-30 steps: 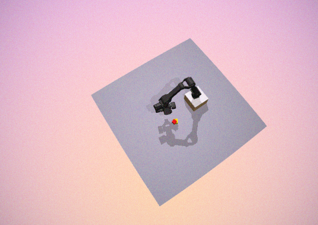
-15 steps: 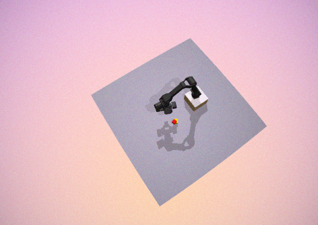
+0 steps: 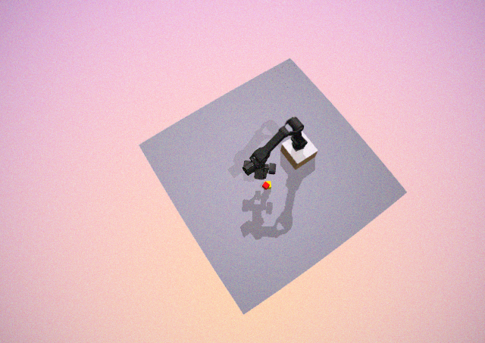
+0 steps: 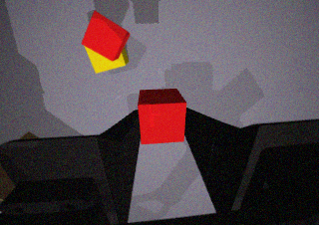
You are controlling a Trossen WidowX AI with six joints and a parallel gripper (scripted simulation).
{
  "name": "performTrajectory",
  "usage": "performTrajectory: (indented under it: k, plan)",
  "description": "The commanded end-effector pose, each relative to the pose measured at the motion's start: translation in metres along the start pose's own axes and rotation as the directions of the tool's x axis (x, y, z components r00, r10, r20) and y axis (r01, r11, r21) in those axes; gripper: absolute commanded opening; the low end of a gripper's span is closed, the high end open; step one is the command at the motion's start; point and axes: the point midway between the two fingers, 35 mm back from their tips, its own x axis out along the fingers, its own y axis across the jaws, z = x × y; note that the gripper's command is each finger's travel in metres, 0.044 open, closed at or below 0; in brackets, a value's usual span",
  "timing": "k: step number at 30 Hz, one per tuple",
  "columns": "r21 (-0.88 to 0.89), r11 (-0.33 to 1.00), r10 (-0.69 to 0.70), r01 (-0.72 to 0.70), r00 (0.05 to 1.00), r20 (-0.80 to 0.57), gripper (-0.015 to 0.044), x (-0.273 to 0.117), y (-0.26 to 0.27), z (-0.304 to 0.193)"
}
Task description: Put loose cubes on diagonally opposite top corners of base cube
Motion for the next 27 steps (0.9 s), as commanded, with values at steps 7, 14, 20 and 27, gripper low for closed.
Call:
performTrajectory:
  k: [7, 14, 20, 27]
  plan:
    - [0.205, 0.979, 0.002, -0.004, 1.000, 0.006, 0.0105, 0.001, 0.028, 0.012]
    - [0.354, 0.935, 0.004, -0.006, 1.000, 0.007, 0.0105, 0.003, 0.048, 0.019]
    - [0.475, 0.880, 0.006, -0.009, 1.000, 0.007, 0.0105, 0.004, 0.066, 0.023]
    - [0.523, 0.852, 0.007, -0.009, 1.000, 0.007, 0.0105, 0.005, 0.073, 0.025]
